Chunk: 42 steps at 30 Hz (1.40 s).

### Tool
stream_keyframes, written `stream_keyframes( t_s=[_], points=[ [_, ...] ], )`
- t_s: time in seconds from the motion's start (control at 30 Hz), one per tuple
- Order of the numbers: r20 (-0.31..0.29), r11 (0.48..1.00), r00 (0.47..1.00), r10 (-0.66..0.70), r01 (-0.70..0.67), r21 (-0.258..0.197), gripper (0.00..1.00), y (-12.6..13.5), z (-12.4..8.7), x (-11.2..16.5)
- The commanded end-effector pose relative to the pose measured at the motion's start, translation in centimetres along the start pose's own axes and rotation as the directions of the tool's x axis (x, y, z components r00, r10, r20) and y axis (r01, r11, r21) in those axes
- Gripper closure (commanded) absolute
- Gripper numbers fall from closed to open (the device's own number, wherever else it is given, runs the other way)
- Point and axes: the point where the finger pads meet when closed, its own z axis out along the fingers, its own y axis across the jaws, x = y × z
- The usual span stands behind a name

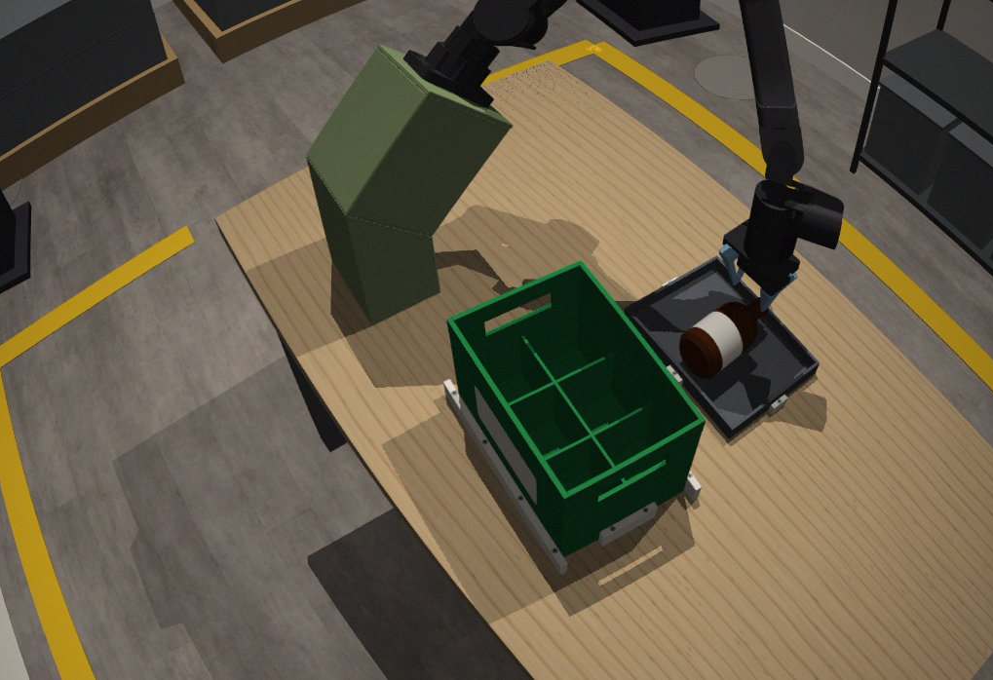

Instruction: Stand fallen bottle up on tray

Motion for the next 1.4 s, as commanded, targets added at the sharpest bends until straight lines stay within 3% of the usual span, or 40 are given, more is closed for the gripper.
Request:
stream_keyframes(
  t_s=[0.0, 0.07, 0.1, 0.17, 0.27, 0.37, 1.37],
  points=[
    [0.022, 0.999, 1.0, -0.02, 0.019, 0.032, 0.39, -1.4, 0.1, -2.0],
    [0.022, 0.999, 1.0, -0.02, 0.019, 0.032, 0.39, -1.4, 0.1, -2.0],
    [0.029, 0.998, 1.0, -0.009, 0.007, 0.068, 0.39, -2.6, -1.3, -1.7],
    [0.015, 1.0, 1.0, -0.001, 0.001, 0.03, 0.39, -1.6, 0.7, -1.0],
    [0.016, 1.0, 1.0, -0.01, 0.009, 0.021, 0.39, -1.1, 1.4, -1.4],
    [0.021, 0.999, 1.0, -0.012, 0.011, 0.035, 0.39, -1.4, 0.6, -1.8],
    [0.018, 0.999, 1.0, -0.011, 0.01, 0.031, 0.39, -1.4, 0.8, -1.5]
  ],
)
